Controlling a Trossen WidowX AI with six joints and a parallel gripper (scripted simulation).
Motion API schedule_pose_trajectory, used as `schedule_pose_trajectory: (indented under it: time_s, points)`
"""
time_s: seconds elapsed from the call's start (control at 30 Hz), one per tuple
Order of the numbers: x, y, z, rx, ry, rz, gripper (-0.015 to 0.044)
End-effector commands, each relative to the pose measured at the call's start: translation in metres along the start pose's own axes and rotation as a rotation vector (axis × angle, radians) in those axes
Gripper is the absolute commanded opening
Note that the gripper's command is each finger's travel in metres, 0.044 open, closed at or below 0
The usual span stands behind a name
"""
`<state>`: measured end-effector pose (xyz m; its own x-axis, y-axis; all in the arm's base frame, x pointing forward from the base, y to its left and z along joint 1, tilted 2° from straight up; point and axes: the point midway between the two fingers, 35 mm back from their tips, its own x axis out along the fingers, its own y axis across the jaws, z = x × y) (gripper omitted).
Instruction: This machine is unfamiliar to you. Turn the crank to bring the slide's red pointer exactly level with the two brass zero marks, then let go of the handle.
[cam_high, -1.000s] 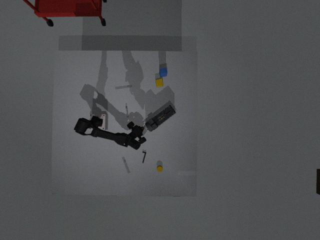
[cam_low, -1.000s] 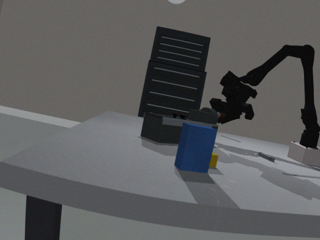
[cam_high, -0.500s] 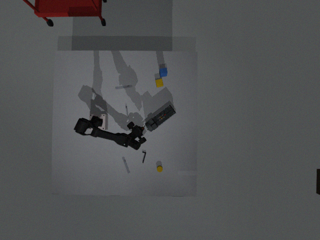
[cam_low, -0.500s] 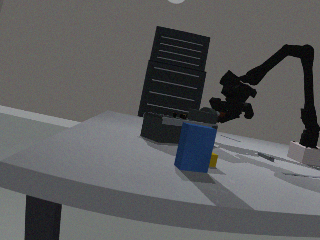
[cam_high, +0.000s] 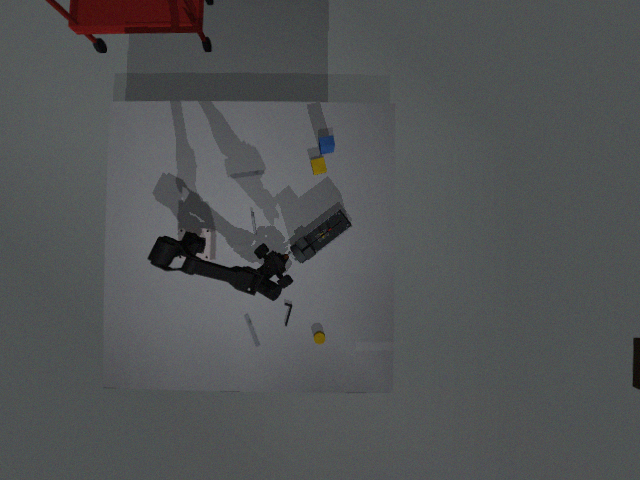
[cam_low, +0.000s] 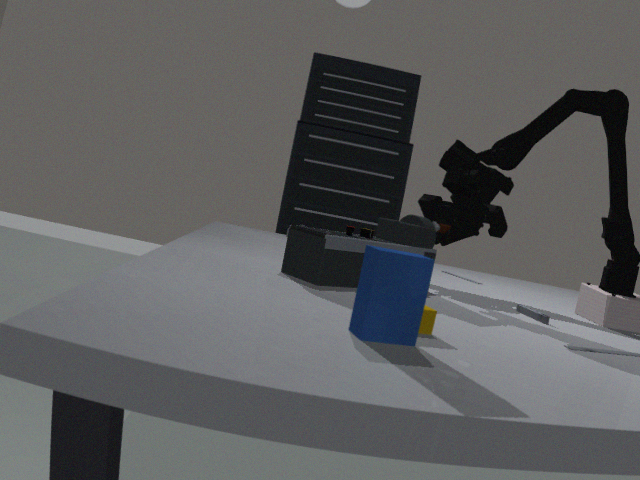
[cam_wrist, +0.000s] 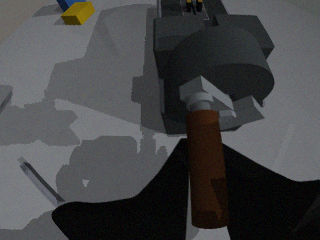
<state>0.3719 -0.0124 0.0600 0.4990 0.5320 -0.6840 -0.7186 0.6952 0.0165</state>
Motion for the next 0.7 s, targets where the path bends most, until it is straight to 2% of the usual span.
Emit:
schedule_pose_trajectory:
  time_s: [0.0, 0.67]
  points:
    - [-0.0049, -0.0070, 0.0041, -0.008, -0.015, -0.014, 0.0000]
    - [-0.0057, -0.0100, 0.0048, -0.008, -0.015, -0.014, 0.0000]
